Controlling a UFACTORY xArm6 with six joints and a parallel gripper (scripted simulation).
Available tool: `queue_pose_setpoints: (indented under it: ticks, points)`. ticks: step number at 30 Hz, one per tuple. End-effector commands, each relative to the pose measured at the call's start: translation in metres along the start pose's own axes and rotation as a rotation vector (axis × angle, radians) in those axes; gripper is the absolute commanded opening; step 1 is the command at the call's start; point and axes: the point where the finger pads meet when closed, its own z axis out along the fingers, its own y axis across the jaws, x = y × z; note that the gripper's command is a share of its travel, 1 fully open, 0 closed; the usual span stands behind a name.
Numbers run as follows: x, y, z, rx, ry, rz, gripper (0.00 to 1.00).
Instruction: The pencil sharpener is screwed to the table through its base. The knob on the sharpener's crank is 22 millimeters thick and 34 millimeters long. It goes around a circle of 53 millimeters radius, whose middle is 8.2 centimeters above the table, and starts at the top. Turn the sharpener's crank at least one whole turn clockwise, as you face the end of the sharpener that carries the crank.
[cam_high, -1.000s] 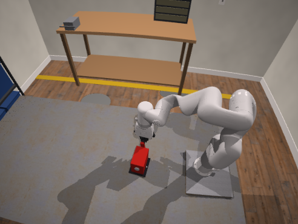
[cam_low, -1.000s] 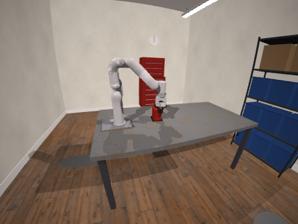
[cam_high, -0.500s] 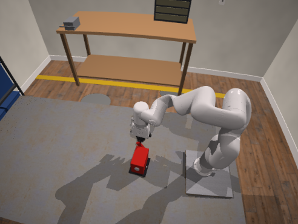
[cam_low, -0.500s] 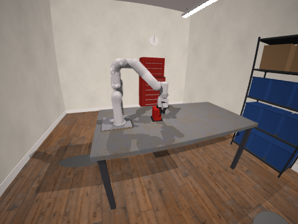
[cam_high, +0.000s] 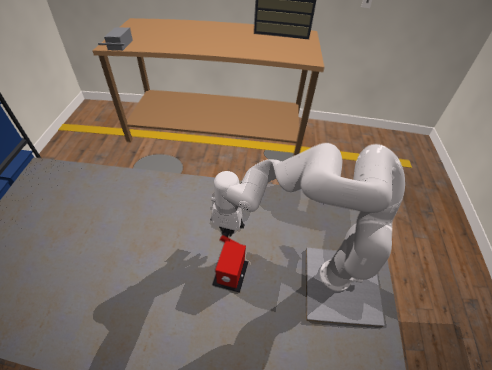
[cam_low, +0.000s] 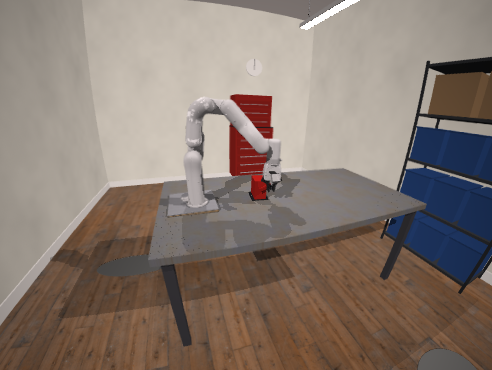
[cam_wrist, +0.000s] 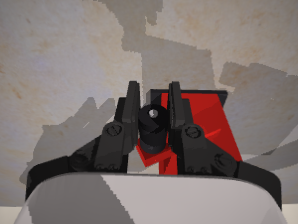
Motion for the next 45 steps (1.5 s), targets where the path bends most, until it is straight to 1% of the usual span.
queue_pose_setpoints:
  ticks: [1,6,13,35,45]
  points:
    - [0.000,-0.005,0.007,0.003,0.000,0.000,0.00]
    - [0.000,-0.007,0.015,0.003,0.000,0.000,0.00]
    - [0.000,-0.007,0.018,0.003,0.000,0.000,0.00]
    - [0.000,-0.007,0.020,0.003,0.000,0.000,0.00]
    - [0.000,-0.007,0.026,0.003,0.000,0.000,0.00]
